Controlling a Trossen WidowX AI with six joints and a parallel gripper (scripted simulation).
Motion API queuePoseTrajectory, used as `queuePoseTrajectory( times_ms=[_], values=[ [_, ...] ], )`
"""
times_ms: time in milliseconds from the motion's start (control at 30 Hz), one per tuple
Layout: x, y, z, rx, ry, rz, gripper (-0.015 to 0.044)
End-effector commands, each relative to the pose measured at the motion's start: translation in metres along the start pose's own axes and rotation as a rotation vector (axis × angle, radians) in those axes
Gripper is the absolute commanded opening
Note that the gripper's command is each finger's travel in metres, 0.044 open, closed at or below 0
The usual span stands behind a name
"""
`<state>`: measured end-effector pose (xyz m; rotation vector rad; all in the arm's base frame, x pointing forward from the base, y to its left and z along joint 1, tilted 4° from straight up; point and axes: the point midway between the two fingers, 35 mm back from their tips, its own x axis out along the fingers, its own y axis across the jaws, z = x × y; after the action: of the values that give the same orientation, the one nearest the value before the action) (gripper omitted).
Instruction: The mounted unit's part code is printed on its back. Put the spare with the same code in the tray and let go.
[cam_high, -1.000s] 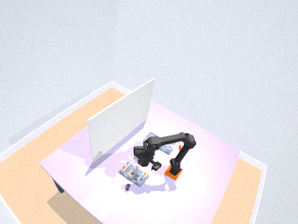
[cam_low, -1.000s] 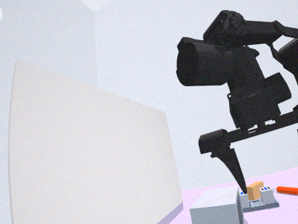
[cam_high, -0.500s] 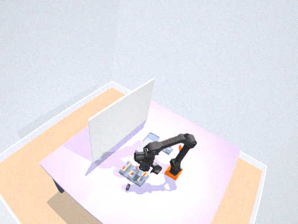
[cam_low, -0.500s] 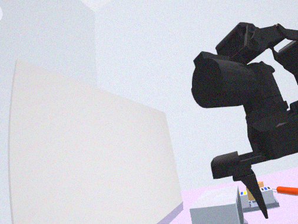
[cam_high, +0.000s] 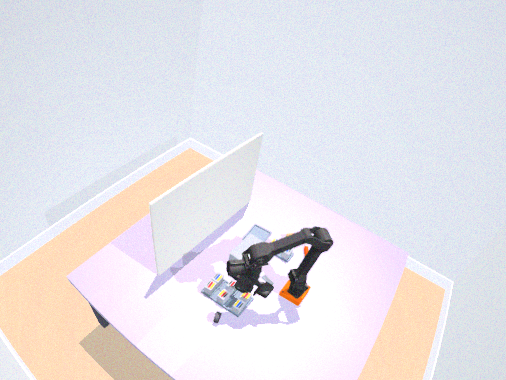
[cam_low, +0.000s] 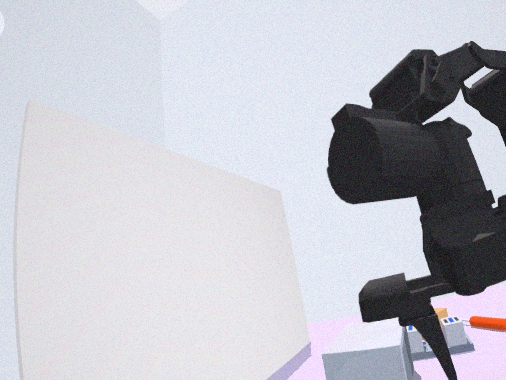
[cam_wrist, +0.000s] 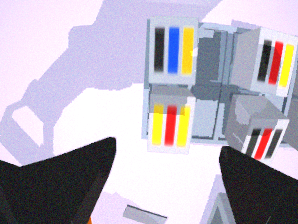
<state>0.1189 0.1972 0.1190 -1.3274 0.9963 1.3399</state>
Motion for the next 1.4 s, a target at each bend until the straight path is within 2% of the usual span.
queuePoseTrajectory(
  times_ms=[0,1367],
  values=[
    [0.008,-0.001,-0.001,-0.004,0.008,0.0,0.03],
    [0.074,-0.001,-0.002,-0.004,0.008,0.0,0.03]
  ],
)
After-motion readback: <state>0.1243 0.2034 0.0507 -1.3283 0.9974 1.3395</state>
